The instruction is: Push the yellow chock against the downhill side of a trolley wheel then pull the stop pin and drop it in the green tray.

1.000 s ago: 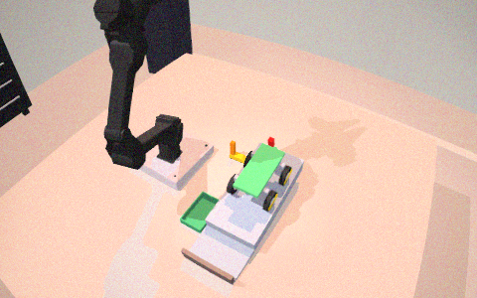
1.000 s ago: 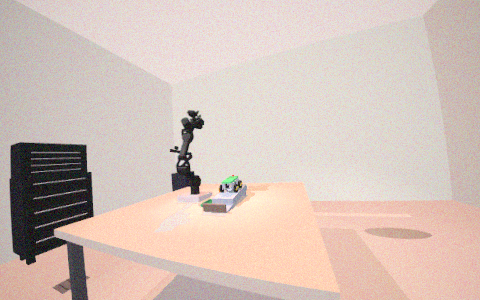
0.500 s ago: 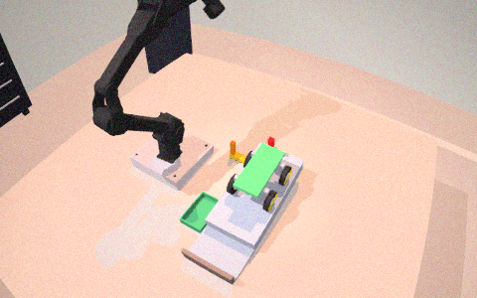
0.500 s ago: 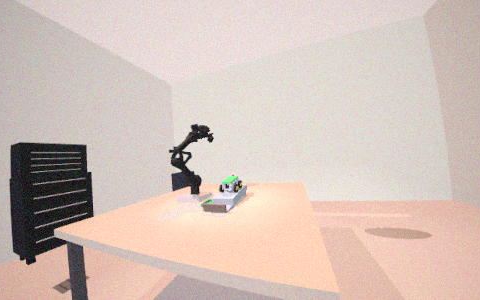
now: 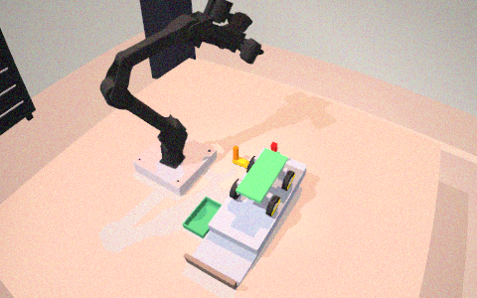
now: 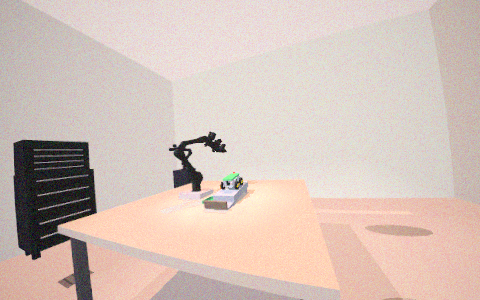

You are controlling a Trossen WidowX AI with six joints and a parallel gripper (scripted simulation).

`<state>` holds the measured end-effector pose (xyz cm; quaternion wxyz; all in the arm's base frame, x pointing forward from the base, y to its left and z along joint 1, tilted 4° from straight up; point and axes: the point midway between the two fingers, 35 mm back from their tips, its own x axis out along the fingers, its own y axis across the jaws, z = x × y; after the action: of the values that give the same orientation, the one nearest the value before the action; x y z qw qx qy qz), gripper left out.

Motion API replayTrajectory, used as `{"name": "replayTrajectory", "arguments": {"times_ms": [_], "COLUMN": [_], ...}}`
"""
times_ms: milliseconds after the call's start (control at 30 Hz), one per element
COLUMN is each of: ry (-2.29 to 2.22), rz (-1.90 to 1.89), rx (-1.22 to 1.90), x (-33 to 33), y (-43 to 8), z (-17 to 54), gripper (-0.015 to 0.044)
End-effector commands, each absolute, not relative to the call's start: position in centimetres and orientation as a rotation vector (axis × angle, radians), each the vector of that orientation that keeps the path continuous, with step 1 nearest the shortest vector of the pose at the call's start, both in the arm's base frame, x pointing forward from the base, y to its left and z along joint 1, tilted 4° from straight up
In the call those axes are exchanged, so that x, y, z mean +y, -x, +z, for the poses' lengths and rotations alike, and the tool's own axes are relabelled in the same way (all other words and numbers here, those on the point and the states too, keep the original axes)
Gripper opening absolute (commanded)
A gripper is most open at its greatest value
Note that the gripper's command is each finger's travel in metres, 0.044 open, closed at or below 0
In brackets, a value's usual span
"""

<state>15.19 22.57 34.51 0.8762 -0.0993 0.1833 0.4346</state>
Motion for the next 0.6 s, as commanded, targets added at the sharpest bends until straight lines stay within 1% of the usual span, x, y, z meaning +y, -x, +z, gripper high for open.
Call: {"name": "replayTrajectory", "arguments": {"times_ms": [0, 267, 433, 567], "ry": [0.450, 0.877, 1.056, 1.127], "rz": [0.879, 0.923, 1.035, 1.149], "rx": [0.498, 0.797, 1.009, 1.147], "x": [21.6, 17.1, 13.4, 11.0], "y": [-17.0, -18.9, -18.3, -17.2], "z": [29.5, 20.4, 16.0, 13.7], "gripper": [0.0190, 0.0190, 0.0190, 0.0190]}}
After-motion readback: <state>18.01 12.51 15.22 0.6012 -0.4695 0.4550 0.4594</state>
